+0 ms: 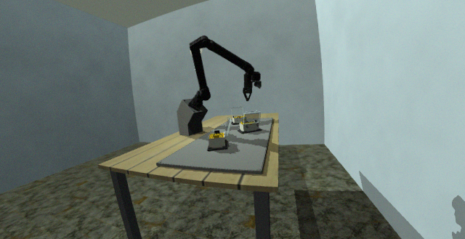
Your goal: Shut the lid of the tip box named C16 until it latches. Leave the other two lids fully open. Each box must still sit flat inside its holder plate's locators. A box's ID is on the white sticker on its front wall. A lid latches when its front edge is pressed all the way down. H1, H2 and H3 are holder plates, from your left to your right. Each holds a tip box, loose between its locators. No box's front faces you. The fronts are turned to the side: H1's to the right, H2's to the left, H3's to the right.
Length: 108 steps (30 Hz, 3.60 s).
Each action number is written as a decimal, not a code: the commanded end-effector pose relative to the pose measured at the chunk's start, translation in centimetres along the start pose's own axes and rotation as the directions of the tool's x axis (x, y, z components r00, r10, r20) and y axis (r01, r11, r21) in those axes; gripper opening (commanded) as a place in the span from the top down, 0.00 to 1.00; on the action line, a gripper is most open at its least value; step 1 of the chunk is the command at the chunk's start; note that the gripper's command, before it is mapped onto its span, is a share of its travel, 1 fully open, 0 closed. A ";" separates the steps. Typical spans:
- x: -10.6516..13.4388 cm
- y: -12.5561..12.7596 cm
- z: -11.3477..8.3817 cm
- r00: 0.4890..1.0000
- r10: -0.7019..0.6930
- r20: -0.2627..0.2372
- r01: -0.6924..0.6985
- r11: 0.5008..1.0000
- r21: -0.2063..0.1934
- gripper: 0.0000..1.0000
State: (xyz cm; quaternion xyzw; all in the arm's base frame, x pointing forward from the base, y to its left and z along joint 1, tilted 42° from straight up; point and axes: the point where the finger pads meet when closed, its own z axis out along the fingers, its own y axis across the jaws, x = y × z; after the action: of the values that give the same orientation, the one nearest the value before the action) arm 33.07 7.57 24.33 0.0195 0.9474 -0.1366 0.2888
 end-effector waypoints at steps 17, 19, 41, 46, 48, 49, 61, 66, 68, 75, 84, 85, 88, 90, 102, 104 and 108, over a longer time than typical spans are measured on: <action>-0.3 -0.1 -0.3 0.937 -0.341 0.070 0.336 0.939 0.076 0.00; -0.2 -0.2 -0.3 0.937 -0.344 0.066 0.339 0.938 0.077 0.00; -0.2 -0.2 -0.3 0.937 -0.342 0.066 0.337 0.938 0.076 0.00; -0.2 -0.2 -0.3 0.937 -0.342 0.066 0.337 0.938 0.076 0.00; 0.4 0.6 0.3 0.912 -0.409 0.022 0.406 0.910 0.087 0.00; 0.4 0.6 0.3 0.912 -0.409 0.022 0.406 0.910 0.087 0.00; -1.4 0.8 -1.0 0.745 -0.664 -0.073 0.665 0.727 0.172 0.00; -1.4 0.8 -0.9 0.658 -0.743 -0.127 0.751 0.632 0.191 0.00; -1.4 0.8 -0.9 0.634 -0.760 -0.141 0.771 0.607 0.195 0.00; -1.3 0.9 -0.9 0.455 -0.857 -0.241 0.887 0.412 0.208 0.00; -1.3 0.9 -0.8 0.256 -0.905 -0.339 0.960 0.198 0.198 0.00; -1.6 0.7 -1.4 0.255 -0.909 -0.329 0.958 0.190 0.216 0.00; -1.2 1.0 -0.8 0.138 -0.909 -0.392 0.981 0.071 0.182 0.00; -1.1 1.0 -0.6 0.082 -0.906 -0.416 0.985 0.009 0.174 0.00; 0.0 0.6 -0.2 -0.210 -0.822 -0.530 0.948 -0.303 0.095 0.00; 0.0 0.6 -0.1 -0.268 -0.791 -0.550 0.929 -0.364 0.072 0.00; 0.0 0.6 -0.2 -0.302 -0.773 -0.559 0.914 -0.401 0.060 0.00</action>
State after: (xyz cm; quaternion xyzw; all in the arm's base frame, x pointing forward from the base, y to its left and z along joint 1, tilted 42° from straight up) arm 33.22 7.58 24.89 -0.6189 0.5572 -0.5482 -0.0767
